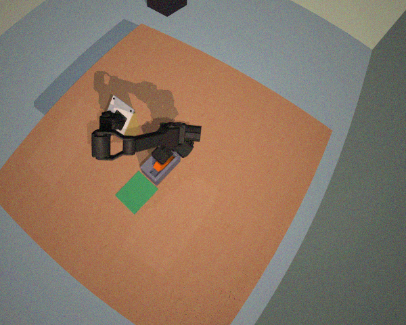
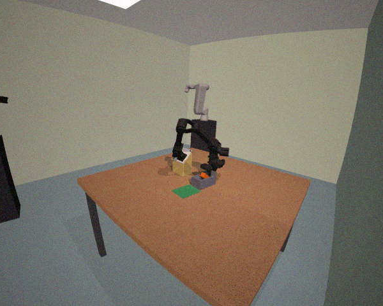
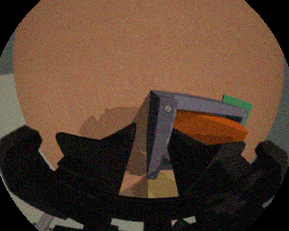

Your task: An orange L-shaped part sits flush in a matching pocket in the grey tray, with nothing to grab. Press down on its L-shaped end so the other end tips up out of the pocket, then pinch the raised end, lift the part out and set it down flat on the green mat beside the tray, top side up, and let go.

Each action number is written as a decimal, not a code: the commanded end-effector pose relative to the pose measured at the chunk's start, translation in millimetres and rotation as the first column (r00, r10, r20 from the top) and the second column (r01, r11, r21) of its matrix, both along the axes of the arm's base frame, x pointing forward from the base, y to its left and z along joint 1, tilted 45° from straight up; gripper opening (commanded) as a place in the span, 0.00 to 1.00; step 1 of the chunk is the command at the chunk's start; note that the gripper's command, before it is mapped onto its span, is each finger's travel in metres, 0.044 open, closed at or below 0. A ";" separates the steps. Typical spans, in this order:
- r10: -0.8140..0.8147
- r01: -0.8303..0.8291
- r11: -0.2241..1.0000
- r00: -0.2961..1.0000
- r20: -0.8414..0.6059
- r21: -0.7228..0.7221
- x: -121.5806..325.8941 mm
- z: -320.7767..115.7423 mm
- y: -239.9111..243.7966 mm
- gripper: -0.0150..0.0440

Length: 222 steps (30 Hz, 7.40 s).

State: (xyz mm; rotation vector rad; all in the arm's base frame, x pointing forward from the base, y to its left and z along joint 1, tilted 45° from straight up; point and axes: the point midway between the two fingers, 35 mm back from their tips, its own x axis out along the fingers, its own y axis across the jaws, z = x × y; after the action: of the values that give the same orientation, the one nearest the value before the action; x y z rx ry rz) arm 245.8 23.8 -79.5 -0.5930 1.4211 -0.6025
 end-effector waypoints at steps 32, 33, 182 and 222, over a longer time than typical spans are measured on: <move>0.009 -0.009 1.000 1.000 0.015 0.013 -1.5 74.1 62.4 0.56; 0.009 -0.009 1.000 1.000 0.015 0.013 -1.5 74.1 62.4 0.56; 0.677 -0.756 0.485 0.007 -0.736 0.440 5.3 123.8 2.2 0.25; 0.675 -0.755 0.486 0.006 -0.738 0.439 -3.1 194.7 -48.9 0.25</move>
State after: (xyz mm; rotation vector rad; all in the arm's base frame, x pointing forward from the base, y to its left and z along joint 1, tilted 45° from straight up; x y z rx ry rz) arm 245.2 -15.4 106.1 -1.7672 1.6923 0.6801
